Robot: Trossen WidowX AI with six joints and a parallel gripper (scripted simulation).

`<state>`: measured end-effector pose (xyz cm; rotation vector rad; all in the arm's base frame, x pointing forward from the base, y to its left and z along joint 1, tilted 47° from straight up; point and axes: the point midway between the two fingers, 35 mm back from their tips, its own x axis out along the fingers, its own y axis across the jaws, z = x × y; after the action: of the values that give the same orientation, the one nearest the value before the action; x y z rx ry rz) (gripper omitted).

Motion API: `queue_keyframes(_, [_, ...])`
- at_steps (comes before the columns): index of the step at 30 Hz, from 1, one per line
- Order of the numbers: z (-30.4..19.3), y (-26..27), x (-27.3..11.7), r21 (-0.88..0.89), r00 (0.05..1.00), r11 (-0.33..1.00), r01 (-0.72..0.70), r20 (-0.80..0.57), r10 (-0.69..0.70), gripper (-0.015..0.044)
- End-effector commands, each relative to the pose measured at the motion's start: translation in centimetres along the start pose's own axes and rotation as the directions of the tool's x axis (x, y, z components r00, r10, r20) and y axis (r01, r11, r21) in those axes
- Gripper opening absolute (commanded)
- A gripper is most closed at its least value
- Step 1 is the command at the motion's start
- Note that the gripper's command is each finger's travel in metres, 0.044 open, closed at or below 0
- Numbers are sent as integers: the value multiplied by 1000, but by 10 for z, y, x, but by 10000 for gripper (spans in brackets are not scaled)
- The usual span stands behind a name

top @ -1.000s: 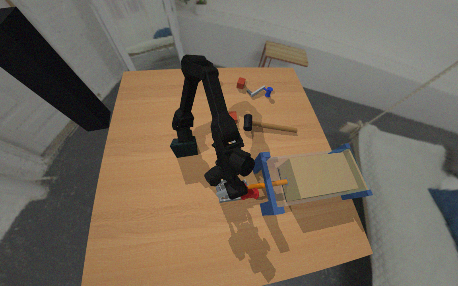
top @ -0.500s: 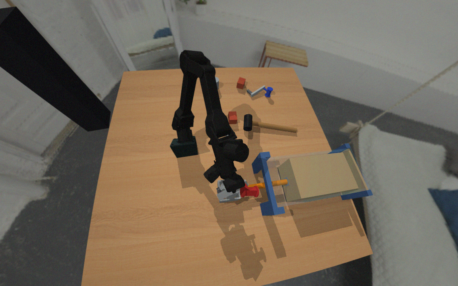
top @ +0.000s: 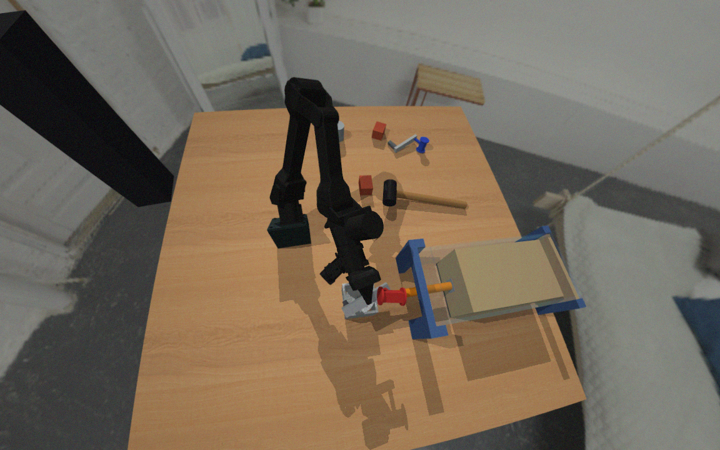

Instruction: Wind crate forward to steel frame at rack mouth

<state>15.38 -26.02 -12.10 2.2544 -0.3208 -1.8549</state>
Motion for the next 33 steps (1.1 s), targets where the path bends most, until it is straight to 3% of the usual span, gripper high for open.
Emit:
queue_keyframes(1, [1, 1, -1, 6, 997, 997, -80, -3, 80, 0])
queue_keyframes(24, [1, -1, 0, 12, 899, 899, -437, -30, 437, 0])
queue_keyframes(33, [1, -1, 0, 12, 896, 897, -443, -31, 443, 0])
